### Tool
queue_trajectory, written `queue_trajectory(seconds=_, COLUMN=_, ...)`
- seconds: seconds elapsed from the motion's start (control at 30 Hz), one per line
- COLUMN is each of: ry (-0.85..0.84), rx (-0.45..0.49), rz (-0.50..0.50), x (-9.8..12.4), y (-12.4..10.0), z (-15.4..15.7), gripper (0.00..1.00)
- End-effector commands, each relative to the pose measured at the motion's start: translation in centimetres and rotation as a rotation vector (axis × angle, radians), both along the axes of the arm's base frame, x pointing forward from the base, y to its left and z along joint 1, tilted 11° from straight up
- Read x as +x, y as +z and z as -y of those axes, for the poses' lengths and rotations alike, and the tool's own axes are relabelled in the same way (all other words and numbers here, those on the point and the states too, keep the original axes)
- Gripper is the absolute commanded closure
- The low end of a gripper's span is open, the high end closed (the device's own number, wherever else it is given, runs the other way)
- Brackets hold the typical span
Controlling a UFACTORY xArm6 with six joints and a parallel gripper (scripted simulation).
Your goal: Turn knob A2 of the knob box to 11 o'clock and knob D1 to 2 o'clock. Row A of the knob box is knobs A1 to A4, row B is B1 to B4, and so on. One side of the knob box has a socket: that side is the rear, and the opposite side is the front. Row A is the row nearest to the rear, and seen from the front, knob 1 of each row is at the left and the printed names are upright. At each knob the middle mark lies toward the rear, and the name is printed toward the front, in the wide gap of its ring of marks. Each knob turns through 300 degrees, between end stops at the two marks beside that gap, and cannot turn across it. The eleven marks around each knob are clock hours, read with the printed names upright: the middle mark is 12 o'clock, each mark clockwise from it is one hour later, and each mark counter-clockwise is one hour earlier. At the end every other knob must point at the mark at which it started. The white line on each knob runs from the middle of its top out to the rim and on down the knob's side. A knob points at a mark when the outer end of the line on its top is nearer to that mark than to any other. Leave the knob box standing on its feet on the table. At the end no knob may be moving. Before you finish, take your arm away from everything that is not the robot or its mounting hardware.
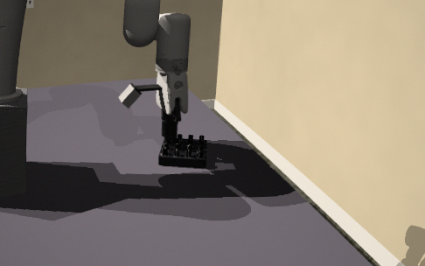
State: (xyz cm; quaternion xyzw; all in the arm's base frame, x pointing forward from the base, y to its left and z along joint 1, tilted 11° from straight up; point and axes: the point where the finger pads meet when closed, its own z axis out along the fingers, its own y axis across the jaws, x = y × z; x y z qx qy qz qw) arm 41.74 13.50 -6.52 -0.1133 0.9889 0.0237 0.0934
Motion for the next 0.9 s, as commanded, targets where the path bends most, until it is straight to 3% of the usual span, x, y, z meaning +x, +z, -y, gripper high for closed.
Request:
queue_trajectory(seconds=0.0, ry=-0.100, rx=0.010, rz=-0.005, x=0.11, y=0.10, z=-0.04, gripper=0.92)
queue_trajectory(seconds=0.87, ry=-0.217, rx=0.031, rz=-0.013, x=0.11, y=0.10, z=-0.04, gripper=0.92)
